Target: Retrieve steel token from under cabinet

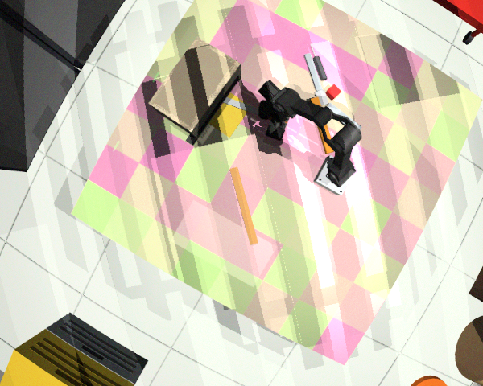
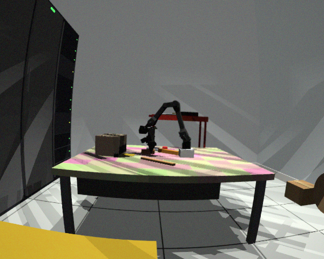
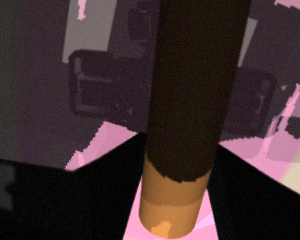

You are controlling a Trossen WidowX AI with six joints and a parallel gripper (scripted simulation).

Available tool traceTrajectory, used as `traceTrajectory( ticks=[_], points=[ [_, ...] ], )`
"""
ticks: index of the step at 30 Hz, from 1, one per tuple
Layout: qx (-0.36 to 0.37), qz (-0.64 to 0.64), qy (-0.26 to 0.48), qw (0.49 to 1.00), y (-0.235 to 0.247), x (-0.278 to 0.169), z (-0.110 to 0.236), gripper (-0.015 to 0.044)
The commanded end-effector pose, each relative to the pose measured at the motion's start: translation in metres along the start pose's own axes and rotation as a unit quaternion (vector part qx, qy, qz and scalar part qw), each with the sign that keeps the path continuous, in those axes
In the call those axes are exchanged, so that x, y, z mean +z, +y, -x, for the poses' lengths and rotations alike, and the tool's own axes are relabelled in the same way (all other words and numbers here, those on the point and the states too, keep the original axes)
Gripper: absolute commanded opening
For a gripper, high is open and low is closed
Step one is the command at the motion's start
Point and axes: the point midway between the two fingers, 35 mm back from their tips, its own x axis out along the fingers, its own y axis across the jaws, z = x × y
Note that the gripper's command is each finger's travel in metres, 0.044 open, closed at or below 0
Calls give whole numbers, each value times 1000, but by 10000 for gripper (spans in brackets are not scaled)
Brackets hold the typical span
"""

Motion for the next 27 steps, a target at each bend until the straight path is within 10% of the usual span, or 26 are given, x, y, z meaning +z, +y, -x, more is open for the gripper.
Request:
traceTrajectory(
  ticks=[1,27],
  points=[
    [1,0,0,1000,0,-7,-1,0],
    [1,0,2,1000,-1,-41,-1,0]
  ],
)
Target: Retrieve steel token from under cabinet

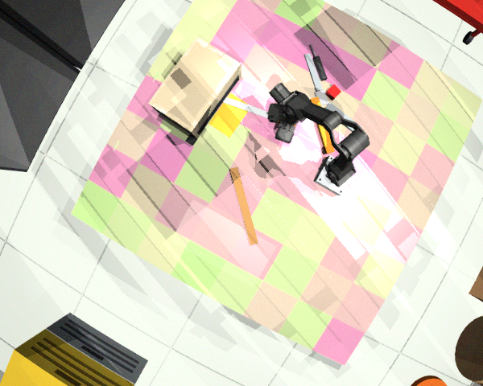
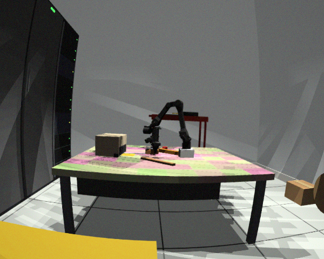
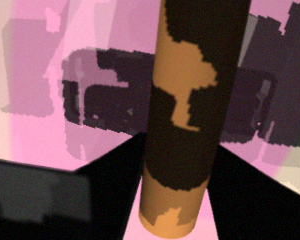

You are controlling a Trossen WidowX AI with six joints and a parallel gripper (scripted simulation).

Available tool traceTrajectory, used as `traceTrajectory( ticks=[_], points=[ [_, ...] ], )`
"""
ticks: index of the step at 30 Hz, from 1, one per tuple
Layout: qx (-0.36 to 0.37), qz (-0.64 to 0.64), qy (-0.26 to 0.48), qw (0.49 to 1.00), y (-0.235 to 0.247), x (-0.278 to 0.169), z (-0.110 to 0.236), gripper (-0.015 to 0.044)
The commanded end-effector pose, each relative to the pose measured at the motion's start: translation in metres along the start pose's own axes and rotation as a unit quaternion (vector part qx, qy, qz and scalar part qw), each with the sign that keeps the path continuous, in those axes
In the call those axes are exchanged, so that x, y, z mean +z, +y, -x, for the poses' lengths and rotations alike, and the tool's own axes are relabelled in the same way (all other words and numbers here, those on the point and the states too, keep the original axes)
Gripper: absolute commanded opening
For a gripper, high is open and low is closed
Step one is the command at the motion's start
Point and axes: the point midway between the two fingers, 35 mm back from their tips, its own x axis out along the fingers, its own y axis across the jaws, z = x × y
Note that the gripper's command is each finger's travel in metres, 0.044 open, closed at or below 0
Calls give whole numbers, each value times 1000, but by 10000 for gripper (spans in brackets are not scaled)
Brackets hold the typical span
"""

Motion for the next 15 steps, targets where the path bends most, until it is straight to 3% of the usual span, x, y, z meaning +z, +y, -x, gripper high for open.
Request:
traceTrajectory(
  ticks=[1,15],
  points=[
    [0,0,1,1000,0,-8,-1,0],
    [0,0,2,1000,-1,-27,-1,0]
  ],
)
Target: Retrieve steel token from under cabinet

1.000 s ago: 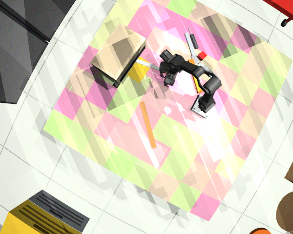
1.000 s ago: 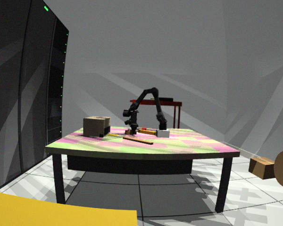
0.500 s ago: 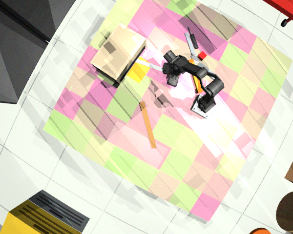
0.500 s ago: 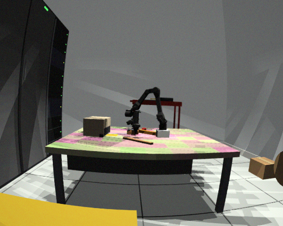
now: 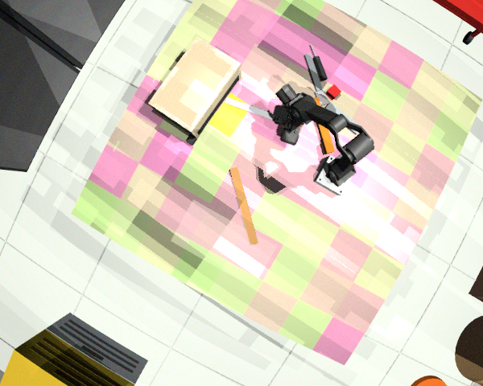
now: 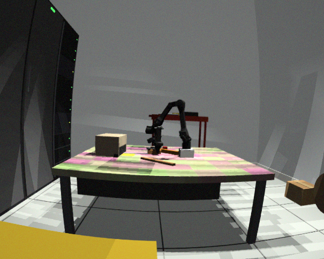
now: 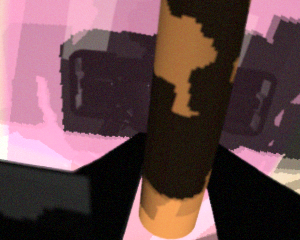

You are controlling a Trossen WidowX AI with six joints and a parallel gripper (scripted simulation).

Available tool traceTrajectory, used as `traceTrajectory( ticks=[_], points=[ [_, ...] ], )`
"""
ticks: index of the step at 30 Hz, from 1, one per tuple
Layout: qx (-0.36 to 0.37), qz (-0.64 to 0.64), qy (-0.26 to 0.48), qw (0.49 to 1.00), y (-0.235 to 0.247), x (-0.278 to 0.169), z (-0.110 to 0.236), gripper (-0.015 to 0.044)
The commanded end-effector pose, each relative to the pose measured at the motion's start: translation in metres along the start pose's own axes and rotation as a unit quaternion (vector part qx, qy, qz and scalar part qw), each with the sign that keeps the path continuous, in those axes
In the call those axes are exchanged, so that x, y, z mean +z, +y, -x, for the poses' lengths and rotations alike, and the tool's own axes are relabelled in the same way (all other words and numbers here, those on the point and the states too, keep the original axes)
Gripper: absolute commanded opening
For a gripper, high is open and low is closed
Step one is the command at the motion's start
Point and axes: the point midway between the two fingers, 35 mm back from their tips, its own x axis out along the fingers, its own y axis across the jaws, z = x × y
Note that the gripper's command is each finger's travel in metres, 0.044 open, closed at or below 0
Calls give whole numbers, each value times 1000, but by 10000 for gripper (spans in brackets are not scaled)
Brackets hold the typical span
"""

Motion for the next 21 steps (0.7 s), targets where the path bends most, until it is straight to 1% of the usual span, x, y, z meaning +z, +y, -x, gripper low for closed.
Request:
traceTrajectory(
  ticks=[1,10,21],
  points=[
    [0,0,1,1000,0,-8,-1,0],
    [0,0,2,1000,0,-20,-1,0],
    [0,24,1,1000,0,-15,1,0]
  ],
)
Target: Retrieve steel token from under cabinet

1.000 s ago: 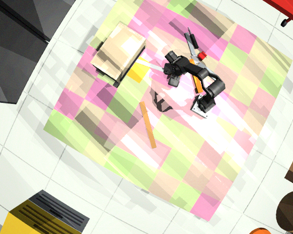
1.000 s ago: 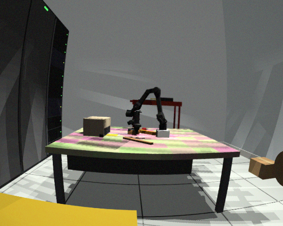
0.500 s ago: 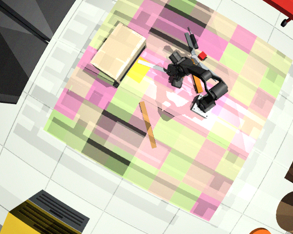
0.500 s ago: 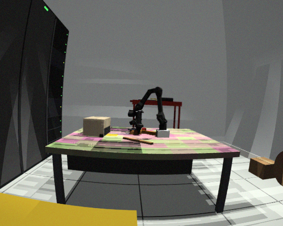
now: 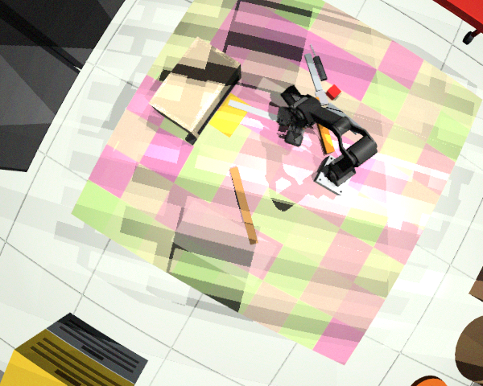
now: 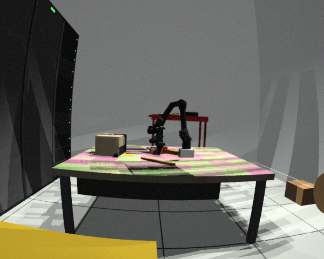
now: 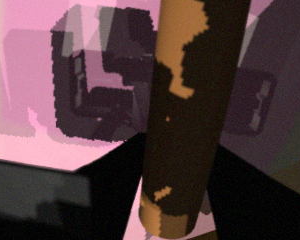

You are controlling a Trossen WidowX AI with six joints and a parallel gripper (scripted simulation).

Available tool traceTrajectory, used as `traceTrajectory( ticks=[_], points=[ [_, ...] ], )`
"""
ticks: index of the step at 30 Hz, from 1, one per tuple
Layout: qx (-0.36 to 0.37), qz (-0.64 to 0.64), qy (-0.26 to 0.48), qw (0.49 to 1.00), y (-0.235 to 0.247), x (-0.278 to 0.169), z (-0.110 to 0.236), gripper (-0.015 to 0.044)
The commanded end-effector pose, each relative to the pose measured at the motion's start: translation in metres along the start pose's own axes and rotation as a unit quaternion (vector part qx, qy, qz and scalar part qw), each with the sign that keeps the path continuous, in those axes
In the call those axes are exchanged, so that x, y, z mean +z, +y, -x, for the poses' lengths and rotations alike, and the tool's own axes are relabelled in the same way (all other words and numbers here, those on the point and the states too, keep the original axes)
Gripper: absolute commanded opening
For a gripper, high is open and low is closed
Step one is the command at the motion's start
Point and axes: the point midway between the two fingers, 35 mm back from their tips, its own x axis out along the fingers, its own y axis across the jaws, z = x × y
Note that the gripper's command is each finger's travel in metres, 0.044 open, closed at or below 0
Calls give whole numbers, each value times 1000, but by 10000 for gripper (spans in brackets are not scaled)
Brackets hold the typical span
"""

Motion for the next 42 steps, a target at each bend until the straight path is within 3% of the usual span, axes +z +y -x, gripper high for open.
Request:
traceTrajectory(
  ticks=[1,42],
  points=[
    [1,20,0,1000,0,0,1,0],
    [1,156,1,988,3,3,3,0]
  ],
)
